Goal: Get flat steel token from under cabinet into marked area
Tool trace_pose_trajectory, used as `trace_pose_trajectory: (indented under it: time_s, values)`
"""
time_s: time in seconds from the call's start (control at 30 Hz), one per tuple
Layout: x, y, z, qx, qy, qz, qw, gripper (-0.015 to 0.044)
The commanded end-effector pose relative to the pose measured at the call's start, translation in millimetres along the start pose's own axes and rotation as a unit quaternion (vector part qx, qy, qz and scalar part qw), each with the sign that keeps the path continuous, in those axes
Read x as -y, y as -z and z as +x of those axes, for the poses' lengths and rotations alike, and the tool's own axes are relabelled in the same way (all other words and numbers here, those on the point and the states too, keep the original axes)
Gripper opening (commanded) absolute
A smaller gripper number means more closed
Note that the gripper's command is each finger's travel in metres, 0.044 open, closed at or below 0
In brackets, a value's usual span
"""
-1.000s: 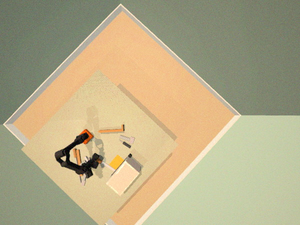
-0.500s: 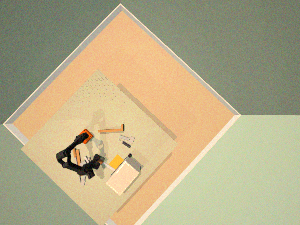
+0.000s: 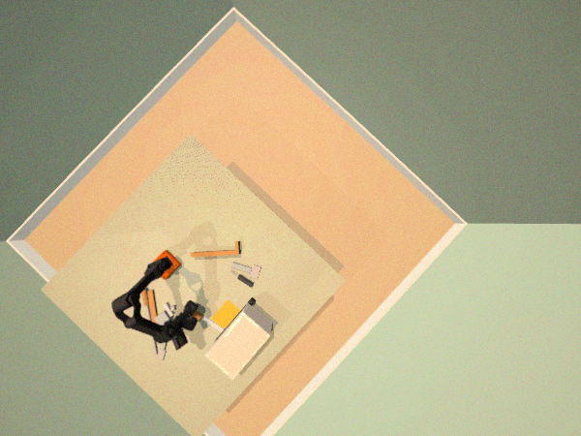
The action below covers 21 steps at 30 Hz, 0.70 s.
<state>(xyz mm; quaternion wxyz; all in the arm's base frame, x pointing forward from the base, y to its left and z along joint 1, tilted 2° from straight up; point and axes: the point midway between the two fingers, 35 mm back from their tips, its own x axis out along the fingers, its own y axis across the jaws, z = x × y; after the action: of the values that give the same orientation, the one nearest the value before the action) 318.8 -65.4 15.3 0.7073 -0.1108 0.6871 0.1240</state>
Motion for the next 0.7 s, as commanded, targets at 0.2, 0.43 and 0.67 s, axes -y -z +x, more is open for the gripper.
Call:
trace_pose_trajectory:
  time_s: [0.2,0.43,0.67]
  values:
    - [0.3,-13.5,-0.6,0.0,0.002,0.002,1.0,0.0]
    - [0.3,-21.7,-0.8,0.001,0.002,0.001,1.0,0.0]
    - [0.3,-29.7,-0.9,0.001,0.002,0.001,1.0,0.0]
